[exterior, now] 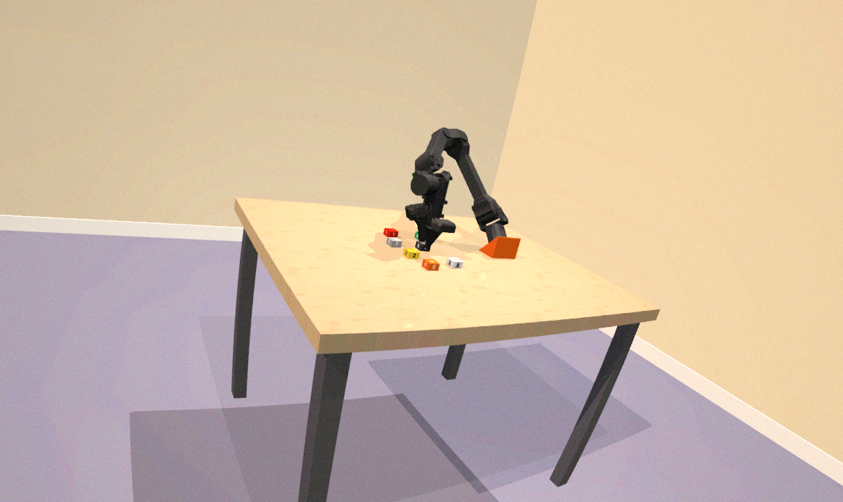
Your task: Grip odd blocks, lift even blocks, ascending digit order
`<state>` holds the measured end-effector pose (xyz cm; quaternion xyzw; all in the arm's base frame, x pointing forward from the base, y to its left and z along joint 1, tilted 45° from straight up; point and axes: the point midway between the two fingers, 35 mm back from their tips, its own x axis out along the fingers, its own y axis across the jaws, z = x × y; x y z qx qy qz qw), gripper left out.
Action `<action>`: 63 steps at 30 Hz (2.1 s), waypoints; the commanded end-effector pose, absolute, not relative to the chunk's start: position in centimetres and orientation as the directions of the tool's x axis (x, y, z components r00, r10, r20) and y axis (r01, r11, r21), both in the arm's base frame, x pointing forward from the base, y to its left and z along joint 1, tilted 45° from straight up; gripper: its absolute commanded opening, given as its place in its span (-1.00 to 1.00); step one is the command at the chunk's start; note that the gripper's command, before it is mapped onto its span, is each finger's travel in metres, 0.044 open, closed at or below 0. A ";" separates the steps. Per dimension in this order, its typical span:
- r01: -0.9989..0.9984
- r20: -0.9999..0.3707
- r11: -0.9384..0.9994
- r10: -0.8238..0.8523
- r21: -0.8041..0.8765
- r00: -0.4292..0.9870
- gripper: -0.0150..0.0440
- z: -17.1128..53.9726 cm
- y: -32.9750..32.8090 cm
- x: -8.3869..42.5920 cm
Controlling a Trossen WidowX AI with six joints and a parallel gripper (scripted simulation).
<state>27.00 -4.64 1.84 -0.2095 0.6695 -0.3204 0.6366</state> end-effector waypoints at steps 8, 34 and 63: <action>0.121 -0.716 0.706 -0.691 -0.698 -0.102 -0.08 1.8 -4.7 27.0; 0.121 -0.716 0.706 -0.690 -0.698 -0.102 -0.08 2.9 -3.7 27.2; 0.121 -0.716 0.706 -0.691 -0.698 -0.102 0.27 1.8 -4.7 27.0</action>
